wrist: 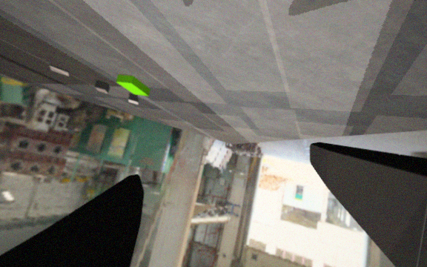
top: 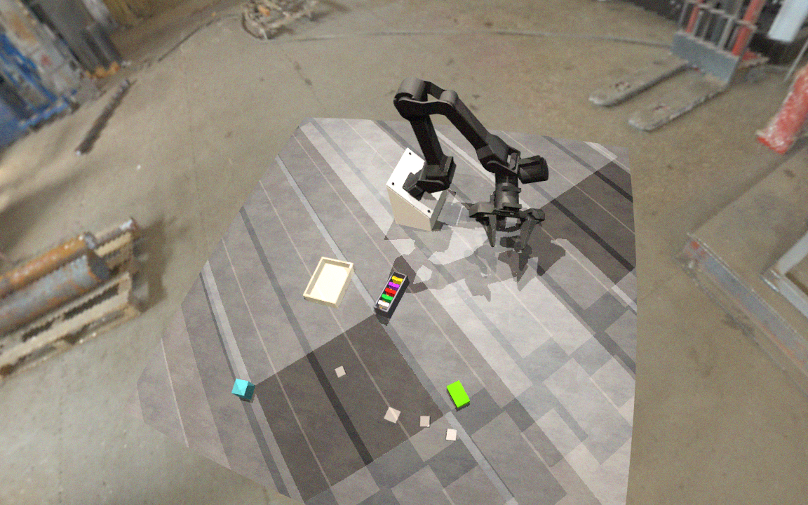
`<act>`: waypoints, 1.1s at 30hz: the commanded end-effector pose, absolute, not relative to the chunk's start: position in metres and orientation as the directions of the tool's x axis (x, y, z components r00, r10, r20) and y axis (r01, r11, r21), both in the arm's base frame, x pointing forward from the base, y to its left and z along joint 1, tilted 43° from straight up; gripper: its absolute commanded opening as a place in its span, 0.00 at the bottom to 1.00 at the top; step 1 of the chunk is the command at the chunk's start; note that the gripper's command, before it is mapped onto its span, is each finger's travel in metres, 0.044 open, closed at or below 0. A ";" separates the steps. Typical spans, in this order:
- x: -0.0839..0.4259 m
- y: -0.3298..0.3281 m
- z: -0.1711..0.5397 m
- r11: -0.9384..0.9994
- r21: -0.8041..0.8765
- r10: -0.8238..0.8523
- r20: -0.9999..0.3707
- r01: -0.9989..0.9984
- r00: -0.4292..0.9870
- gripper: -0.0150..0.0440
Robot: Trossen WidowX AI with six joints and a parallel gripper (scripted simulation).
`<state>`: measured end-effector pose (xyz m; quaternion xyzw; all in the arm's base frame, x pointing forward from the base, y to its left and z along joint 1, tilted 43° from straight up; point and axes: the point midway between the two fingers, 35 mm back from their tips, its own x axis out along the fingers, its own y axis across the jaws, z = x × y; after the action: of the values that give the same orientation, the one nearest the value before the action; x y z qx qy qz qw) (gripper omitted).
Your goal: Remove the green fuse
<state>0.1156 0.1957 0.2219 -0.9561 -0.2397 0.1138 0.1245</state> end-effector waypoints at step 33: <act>0.290 0.128 0.063 -0.639 -0.335 0.269 -0.941 -0.692 0.207 0.38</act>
<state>0.2763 0.1499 0.0772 -0.7294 0.1052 0.5870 0.3352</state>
